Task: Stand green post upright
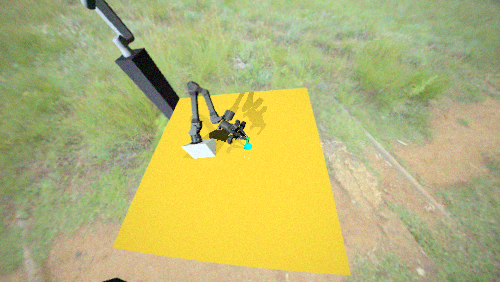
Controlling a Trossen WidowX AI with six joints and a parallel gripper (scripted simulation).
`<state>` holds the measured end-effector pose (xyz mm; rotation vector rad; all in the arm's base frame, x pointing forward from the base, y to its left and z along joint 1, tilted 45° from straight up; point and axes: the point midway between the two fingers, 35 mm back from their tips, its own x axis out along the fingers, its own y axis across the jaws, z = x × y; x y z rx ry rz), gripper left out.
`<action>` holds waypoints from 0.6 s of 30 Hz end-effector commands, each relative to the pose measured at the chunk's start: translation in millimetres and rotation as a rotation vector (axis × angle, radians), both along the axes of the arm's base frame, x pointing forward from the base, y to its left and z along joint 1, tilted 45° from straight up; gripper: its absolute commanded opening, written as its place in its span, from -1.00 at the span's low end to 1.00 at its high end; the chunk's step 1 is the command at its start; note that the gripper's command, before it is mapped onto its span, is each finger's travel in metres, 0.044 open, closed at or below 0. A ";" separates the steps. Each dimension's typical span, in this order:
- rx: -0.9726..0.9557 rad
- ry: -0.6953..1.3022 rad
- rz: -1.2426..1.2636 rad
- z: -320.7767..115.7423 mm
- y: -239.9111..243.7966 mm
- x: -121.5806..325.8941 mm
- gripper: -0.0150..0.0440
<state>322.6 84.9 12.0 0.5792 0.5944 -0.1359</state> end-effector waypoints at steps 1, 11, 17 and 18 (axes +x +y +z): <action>0.013 -0.029 -0.022 4.0 -1.8 -3.3 -0.42; 0.047 -0.092 -0.058 13.0 -3.9 -9.8 -0.42; 0.069 -0.129 -0.080 18.6 -5.4 -14.2 -0.42; 0.073 -0.136 -0.083 19.5 -5.7 -14.9 -0.42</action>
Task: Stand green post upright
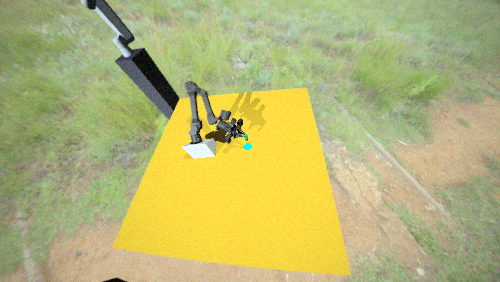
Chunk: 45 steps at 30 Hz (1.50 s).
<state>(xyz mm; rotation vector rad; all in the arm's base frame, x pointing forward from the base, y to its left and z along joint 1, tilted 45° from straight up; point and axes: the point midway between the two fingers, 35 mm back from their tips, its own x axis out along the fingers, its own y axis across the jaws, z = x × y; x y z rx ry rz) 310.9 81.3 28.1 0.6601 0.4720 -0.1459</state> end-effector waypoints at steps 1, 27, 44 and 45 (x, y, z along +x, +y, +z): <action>0.017 -0.029 -0.022 4.4 -2.3 -4.0 -0.42; 0.057 -0.088 -0.055 13.6 -5.4 -11.6 -0.42; 0.058 -0.075 -0.057 -12.4 21.5 -14.6 -0.42; 0.058 -0.075 -0.057 -14.1 23.2 -15.0 -0.42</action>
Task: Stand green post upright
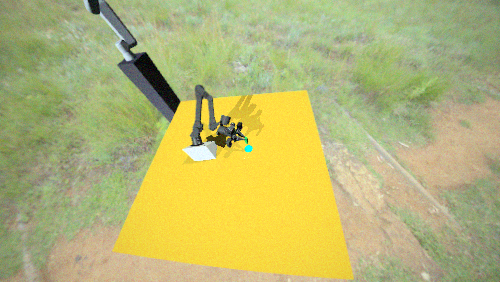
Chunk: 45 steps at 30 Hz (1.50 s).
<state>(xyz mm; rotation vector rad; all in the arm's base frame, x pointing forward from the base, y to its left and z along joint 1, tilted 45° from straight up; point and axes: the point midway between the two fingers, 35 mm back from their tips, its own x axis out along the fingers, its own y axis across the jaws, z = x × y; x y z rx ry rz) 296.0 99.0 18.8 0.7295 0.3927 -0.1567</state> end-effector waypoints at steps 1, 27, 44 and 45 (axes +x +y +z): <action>0.003 -0.004 -0.007 -6.4 7.2 -0.6 -0.42; 0.000 -0.005 0.001 -51.6 46.7 -18.2 -0.42; -0.002 -0.002 0.003 -55.7 50.8 -19.2 -0.06; -0.002 -0.002 0.003 -55.7 50.8 -19.2 0.03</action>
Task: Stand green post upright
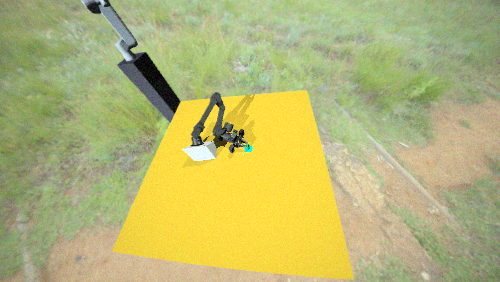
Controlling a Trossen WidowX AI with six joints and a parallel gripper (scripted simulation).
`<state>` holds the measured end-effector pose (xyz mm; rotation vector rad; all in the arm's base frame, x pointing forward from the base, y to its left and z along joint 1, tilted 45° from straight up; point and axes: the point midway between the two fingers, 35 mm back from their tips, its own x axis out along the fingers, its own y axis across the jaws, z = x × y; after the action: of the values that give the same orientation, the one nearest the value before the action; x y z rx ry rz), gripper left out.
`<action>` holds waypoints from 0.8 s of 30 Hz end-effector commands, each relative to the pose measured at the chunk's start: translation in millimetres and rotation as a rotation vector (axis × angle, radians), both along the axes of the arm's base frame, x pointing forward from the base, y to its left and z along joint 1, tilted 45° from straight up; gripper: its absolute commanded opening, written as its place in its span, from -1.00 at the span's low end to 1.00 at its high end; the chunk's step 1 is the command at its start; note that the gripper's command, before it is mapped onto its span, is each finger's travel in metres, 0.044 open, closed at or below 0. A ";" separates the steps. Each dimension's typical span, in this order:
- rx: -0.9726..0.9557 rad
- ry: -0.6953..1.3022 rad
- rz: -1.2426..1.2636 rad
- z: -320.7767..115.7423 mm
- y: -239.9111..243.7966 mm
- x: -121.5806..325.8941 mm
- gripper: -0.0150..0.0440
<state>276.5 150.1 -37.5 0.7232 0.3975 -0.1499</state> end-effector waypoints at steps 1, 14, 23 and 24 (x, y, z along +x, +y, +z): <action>0.003 -0.004 -0.006 0.5 -0.4 0.4 0.12; 0.005 -0.002 -0.008 9.4 -6.8 4.8 0.86; 0.009 -0.005 -0.012 39.9 -33.4 15.8 0.86; 0.009 -0.006 -0.012 43.0 -36.6 16.5 0.86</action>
<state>291.7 123.9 -3.9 0.7394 0.3836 -0.1612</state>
